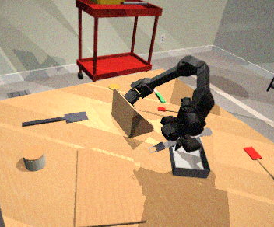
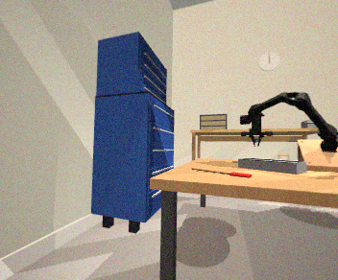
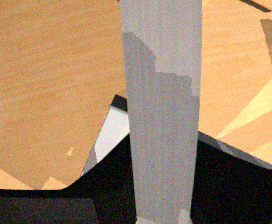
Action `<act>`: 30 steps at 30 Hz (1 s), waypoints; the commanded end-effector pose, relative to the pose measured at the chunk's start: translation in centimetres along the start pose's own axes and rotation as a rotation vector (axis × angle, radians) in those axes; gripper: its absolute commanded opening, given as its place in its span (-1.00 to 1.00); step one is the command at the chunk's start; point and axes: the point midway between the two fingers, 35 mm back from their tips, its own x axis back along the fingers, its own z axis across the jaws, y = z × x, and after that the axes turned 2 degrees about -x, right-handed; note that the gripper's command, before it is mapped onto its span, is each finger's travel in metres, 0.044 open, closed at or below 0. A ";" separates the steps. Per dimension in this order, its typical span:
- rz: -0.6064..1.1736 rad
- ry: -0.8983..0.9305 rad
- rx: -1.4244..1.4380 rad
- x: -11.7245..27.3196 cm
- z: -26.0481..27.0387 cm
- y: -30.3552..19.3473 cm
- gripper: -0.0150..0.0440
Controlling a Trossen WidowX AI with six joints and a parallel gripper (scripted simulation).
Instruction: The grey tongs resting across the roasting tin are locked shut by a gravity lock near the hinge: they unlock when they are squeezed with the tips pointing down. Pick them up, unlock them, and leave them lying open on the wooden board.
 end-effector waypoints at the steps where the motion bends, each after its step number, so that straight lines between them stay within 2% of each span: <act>1: -0.003 0.000 0.083 0.6 0.4 1.9 -1.00; 14: 0.014 -0.001 0.364 2.3 0.7 7.6 -1.00; 23: 0.012 0.000 0.419 2.5 0.7 8.8 -1.00; 30: 0.000 -0.001 0.588 2.8 0.5 12.6 -1.00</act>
